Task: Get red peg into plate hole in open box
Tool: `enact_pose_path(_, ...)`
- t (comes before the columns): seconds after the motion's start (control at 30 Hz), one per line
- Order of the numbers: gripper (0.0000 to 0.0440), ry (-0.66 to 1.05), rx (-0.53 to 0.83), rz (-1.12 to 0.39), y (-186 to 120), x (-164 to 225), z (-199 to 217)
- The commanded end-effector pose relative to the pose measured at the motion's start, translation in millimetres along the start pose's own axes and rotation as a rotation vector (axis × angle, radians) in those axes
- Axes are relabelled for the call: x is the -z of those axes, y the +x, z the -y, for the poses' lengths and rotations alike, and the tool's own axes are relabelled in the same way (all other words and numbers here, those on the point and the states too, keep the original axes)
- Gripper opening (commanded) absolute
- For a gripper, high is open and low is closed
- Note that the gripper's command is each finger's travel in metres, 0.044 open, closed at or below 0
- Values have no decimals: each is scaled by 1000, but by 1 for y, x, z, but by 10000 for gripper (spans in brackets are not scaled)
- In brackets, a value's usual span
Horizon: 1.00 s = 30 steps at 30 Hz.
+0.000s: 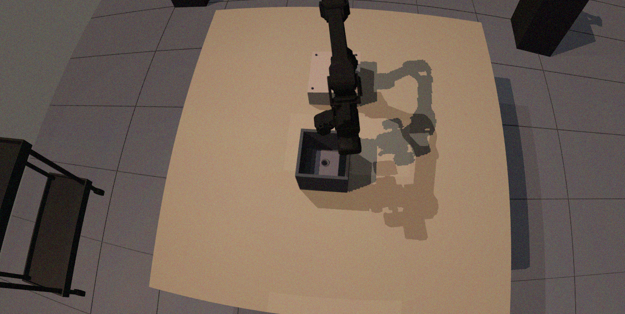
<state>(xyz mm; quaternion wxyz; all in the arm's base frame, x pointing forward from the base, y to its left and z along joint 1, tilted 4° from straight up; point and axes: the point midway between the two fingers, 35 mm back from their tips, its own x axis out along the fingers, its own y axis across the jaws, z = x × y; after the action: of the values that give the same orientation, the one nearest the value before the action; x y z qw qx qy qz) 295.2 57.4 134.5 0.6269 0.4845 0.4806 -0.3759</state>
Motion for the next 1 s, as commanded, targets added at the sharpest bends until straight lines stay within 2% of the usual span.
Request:
enact_pose_path(0.0,0,-2,19,8,3,-8,0)
enact_pose_path(0.53,0,-4,96,10,22,-44,4)
enact_pose_path(0.97,0,0,139,-18,55,-59,9)
